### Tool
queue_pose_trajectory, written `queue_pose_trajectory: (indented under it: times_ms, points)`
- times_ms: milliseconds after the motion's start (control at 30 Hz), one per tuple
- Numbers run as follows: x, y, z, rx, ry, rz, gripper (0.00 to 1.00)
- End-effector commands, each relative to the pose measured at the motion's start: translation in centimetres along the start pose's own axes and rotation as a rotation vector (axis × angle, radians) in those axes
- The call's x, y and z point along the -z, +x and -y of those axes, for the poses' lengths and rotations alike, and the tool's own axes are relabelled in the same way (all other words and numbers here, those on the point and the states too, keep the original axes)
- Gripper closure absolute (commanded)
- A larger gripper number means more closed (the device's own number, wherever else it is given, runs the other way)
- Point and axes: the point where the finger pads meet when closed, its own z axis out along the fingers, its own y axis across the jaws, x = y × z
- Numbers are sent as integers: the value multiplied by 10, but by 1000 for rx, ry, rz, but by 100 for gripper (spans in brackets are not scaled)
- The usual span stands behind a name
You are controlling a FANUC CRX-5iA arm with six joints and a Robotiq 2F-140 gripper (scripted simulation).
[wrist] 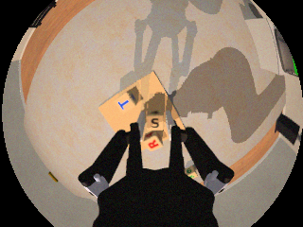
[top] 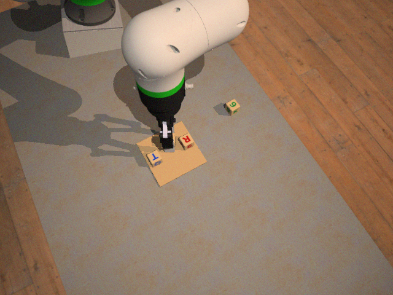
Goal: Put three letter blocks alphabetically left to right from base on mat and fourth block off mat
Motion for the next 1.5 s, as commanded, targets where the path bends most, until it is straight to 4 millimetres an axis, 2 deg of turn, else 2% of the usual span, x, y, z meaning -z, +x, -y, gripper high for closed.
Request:
queue_pose_trajectory:
  times_ms: [0, 133, 167, 1300, 1467]
  points:
    - [0, 0, 0, 0, 0, 0, 72]
    - [0, 0, 0, 0, 0, 0, 72]
    - [0, 0, 0, 0, 0, 0, 84]
    - [0, 0, 0, 0, 0, 0, 84]
    - [10, 0, 0, 0, 0, 0, 84]
